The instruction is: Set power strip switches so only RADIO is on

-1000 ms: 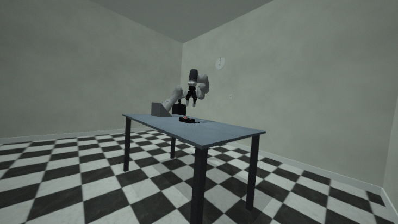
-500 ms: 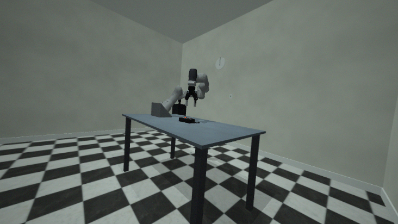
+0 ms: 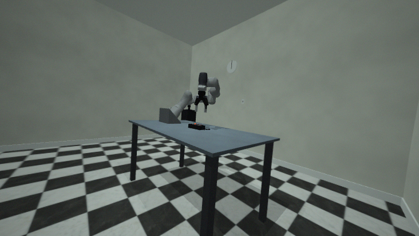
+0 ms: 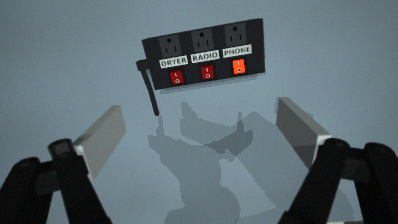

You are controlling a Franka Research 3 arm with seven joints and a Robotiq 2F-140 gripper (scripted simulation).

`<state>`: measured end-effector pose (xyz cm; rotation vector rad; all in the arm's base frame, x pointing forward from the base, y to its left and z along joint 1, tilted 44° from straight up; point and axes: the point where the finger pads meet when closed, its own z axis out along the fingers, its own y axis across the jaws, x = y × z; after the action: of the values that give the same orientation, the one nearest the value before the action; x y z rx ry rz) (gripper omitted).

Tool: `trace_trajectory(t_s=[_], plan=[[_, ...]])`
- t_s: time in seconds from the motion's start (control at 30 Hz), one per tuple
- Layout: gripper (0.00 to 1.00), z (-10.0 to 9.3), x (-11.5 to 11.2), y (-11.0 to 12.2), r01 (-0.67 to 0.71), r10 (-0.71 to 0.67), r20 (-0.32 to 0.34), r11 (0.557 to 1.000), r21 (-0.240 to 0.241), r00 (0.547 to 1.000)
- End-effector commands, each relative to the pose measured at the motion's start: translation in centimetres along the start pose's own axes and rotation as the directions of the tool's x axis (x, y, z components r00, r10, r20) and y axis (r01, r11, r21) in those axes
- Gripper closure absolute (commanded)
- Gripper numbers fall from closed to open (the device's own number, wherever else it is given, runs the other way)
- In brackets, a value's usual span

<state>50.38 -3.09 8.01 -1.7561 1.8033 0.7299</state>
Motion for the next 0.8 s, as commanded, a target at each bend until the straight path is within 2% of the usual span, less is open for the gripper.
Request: trace_trajectory(t_s=[0.0, 0.4, 0.5, 0.6, 0.77], plan=[[0.00, 0.0, 0.1, -0.1, 0.011, -0.011, 0.000, 1.000, 0.005, 1.000], [0.00, 0.1, 0.1, -0.1, 0.021, -0.021, 0.000, 1.000, 0.005, 1.000], [0.00, 0.4, 0.2, 0.0, 0.131, -0.131, 0.000, 0.991, 0.005, 0.991], [0.00, 1.2, 0.5, 0.1, 0.335, -0.335, 0.000, 0.942, 0.003, 0.942], [0.00, 3.2, 1.1, 0.5, 0.449, -0.449, 0.006, 0.893, -0.009, 0.893]])
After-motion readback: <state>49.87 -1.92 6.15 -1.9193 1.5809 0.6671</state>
